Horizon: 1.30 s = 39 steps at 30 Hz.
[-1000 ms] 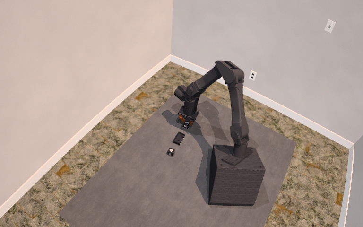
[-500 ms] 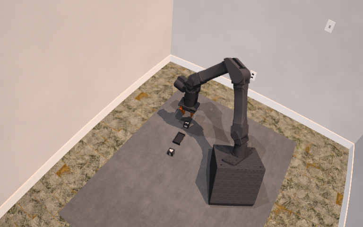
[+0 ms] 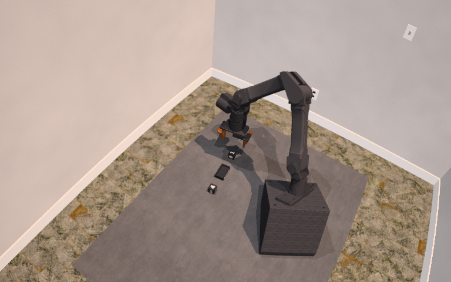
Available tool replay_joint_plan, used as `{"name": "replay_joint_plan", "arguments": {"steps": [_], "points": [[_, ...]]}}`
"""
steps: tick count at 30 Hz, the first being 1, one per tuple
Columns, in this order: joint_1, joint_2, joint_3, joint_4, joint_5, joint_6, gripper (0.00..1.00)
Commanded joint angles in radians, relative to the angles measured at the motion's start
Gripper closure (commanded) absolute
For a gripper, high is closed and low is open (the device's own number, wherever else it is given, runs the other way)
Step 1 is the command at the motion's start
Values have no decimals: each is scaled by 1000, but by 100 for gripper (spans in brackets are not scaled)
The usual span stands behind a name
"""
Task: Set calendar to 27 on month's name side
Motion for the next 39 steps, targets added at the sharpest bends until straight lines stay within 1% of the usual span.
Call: {"name": "replay_joint_plan", "arguments": {"steps": [1,11,15,17,20,21,25,28,29,34,35,39], "points": [[4,-10,7,-3,5,3,0],[5,-9,7,-3,5,4,0],[22,-2,3,0,8,23,0],[74,20,-8,9,17,79,0],[213,80,-37,31,43,231,0],[213,80,-37,31,43,231,0],[437,177,-85,67,84,476,0],[553,227,-109,86,105,603,0],[574,236,-113,89,109,626,0],[592,244,-117,92,112,646,0],[592,244,-117,92,112,646,55],[592,244,-117,92,112,646,55]]}}
